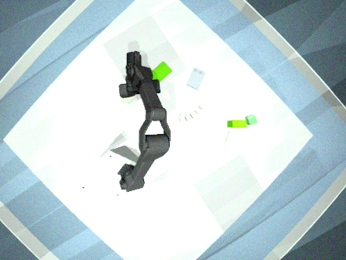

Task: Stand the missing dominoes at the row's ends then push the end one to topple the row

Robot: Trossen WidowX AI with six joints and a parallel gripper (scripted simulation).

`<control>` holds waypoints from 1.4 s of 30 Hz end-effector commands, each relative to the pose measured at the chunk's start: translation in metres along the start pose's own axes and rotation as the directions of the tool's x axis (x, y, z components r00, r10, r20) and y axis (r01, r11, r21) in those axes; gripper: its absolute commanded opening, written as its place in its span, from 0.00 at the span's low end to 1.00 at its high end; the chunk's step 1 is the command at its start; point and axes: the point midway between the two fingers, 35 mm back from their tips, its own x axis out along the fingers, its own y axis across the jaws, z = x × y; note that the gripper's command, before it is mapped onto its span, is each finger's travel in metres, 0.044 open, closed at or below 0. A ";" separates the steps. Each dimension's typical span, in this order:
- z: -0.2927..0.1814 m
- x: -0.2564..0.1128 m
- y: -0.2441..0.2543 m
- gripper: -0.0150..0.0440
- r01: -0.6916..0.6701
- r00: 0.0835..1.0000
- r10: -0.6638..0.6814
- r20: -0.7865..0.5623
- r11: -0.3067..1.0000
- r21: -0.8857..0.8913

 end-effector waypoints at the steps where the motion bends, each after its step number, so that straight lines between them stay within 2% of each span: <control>1: 0.000 0.004 -0.001 1.00 0.006 1.000 -0.006 0.005 1.000 -0.006; 6: 0.000 0.009 -0.001 1.00 0.006 1.000 -0.006 0.005 1.000 -0.006; 19: 0.000 0.009 -0.001 0.44 0.006 1.000 -0.006 0.005 1.000 -0.006; 29: 0.001 0.007 -0.001 0.44 0.006 1.000 -0.006 0.005 1.000 -0.006; 31: 0.005 -0.015 -0.002 0.44 0.004 1.000 -0.004 0.007 1.000 -0.005; 37: 0.002 -0.116 0.000 0.44 -0.001 1.000 0.001 0.008 1.000 -0.001; 42: 0.000 -0.128 0.001 0.44 -0.001 1.000 0.001 0.007 1.000 -0.001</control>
